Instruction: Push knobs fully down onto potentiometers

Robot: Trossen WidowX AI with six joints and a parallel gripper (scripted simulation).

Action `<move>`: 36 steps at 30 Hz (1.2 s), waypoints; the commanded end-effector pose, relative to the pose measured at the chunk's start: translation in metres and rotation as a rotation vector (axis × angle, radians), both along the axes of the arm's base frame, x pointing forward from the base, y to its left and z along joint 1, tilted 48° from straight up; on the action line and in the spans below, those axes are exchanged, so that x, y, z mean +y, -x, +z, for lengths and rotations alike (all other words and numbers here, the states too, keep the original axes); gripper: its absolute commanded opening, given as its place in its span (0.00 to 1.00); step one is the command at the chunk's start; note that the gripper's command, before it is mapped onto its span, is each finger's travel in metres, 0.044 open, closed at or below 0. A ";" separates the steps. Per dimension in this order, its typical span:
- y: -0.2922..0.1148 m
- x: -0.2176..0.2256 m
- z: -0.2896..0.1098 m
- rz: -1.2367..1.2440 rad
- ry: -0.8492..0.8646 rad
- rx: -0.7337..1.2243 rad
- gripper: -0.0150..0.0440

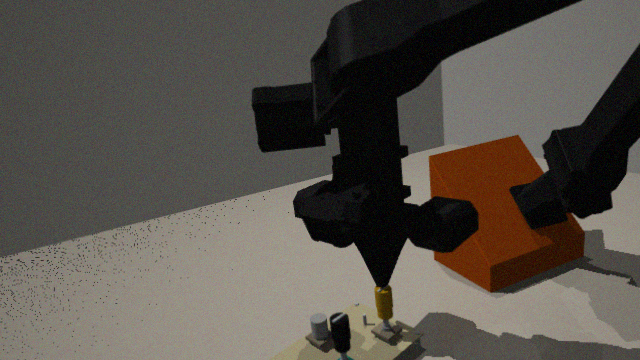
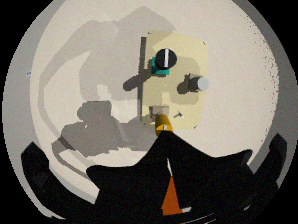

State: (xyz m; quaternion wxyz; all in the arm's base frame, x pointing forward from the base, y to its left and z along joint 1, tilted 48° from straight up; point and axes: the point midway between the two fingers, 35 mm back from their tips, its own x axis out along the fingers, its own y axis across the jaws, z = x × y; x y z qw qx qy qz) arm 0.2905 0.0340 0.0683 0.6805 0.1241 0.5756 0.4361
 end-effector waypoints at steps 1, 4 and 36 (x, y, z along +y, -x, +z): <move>0.000 0.002 0.000 -0.005 -0.005 0.002 0.25; 0.000 0.002 -0.001 -0.005 -0.005 0.002 0.25; 0.000 0.006 -0.004 -0.005 -0.005 0.002 0.25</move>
